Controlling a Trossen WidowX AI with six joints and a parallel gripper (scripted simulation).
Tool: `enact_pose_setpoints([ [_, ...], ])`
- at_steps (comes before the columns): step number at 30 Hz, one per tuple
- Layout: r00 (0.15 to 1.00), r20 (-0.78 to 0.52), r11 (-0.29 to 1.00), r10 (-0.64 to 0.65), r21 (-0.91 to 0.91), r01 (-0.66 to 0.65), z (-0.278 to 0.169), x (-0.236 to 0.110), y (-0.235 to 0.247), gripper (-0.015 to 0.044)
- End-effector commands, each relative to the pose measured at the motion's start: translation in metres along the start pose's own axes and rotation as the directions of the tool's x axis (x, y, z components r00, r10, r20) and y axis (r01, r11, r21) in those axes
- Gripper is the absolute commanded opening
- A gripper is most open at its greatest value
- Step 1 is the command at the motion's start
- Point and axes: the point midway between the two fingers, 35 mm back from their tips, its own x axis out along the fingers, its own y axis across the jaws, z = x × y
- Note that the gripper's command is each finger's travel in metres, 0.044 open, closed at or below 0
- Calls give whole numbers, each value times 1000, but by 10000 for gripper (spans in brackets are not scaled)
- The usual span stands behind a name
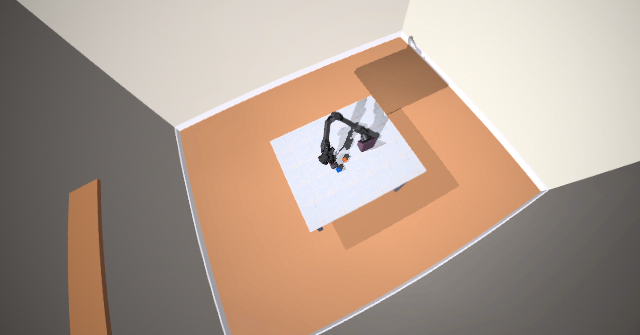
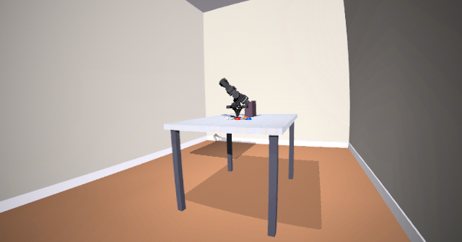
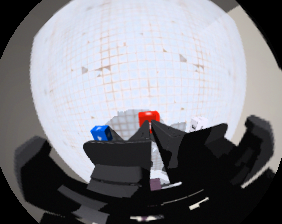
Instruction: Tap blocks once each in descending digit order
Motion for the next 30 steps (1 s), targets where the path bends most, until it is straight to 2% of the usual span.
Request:
enact_pose_setpoints([
  [1, 1000, -3, 1000, -6, -15, 6, -3, 7, 1, 20],
  [9, 1000, -3, 1000, -7, -15, 7, -3, 11, 1, 20],
  [13, 1000, -3, 1000, -5, -14, 5, -3, -17, 1, 20],
  [19, 1000, -3, 1000, -5, -15, 5, -3, -22, 2, 20],
  [25, 1000, -4, 1000, -2, -15, 2, -2, -98, 2, 20],
  [30, 1000, -4, 1000, -3, -15, 3, -3, -100, 2, 20],
])
